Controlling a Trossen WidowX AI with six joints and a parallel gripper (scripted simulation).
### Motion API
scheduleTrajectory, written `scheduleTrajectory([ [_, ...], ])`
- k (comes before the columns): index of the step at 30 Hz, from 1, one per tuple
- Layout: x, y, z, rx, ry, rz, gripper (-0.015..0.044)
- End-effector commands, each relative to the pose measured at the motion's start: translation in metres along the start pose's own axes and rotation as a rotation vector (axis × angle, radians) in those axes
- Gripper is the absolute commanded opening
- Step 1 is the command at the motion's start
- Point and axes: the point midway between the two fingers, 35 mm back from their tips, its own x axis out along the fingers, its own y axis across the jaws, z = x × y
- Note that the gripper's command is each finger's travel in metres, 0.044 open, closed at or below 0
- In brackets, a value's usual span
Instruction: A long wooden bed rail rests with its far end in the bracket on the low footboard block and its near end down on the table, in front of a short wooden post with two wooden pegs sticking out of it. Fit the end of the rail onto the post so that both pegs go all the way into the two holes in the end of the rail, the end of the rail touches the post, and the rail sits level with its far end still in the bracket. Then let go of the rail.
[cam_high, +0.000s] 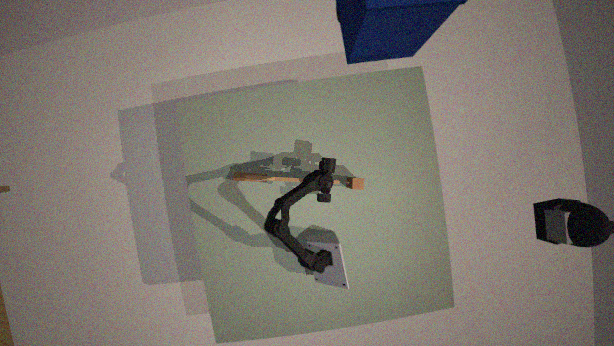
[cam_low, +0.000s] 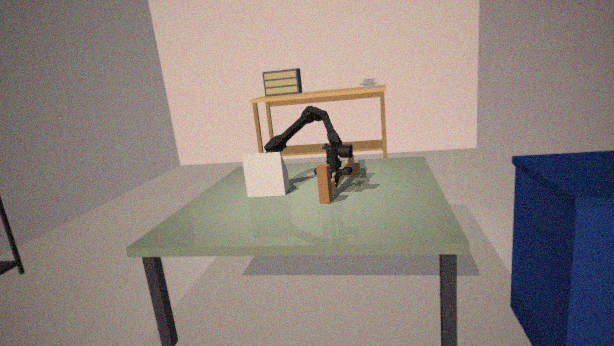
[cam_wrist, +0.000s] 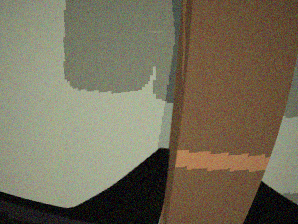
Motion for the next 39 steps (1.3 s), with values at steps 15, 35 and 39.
scheduleTrajectory([
  [15,-0.013,-0.005,0.000,-0.005,-0.005,-0.013,0.0000],
  [35,-0.023,-0.005,0.000,-0.005,-0.004,-0.013,0.0000],
  [39,-0.025,-0.005,0.000,-0.005,-0.004,-0.013,0.0000],
])
